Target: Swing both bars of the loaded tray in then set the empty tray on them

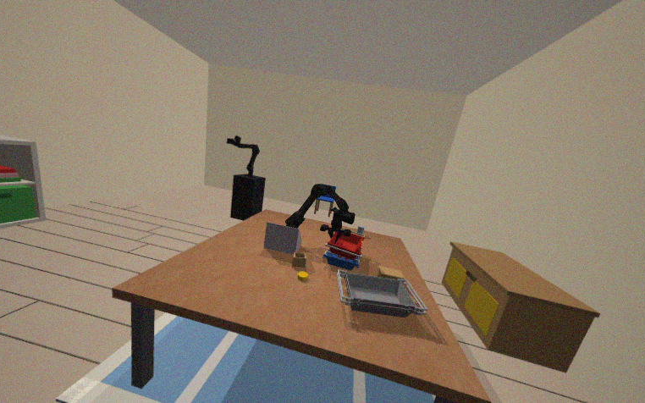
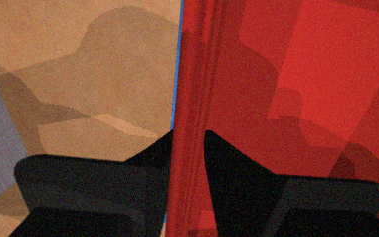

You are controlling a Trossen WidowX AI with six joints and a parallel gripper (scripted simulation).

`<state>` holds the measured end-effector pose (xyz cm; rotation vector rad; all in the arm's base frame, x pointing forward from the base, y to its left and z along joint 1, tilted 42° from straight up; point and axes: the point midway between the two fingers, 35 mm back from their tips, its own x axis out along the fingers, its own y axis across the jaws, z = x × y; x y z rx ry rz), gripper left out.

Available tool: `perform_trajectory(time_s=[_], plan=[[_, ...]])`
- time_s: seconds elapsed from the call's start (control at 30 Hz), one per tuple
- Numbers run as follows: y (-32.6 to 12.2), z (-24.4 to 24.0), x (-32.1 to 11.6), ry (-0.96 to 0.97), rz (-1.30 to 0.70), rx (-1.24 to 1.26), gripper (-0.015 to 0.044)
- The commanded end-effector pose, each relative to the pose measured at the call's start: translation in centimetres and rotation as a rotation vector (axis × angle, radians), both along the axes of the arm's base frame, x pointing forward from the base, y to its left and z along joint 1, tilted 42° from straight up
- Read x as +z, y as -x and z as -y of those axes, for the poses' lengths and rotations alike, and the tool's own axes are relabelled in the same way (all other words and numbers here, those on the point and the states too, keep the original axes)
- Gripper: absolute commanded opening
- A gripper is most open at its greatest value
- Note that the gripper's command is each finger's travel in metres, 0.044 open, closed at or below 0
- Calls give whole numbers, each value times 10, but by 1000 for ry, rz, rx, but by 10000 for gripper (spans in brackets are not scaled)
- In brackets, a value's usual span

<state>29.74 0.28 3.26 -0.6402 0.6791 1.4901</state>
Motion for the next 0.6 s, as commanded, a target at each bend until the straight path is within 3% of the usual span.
perform_trajectory(time_s=[0.0, 0.57], plan=[[5, -6, -3, -2, -27, 18, 0], [5, -6, -3, -2, -27, 18, 249]])
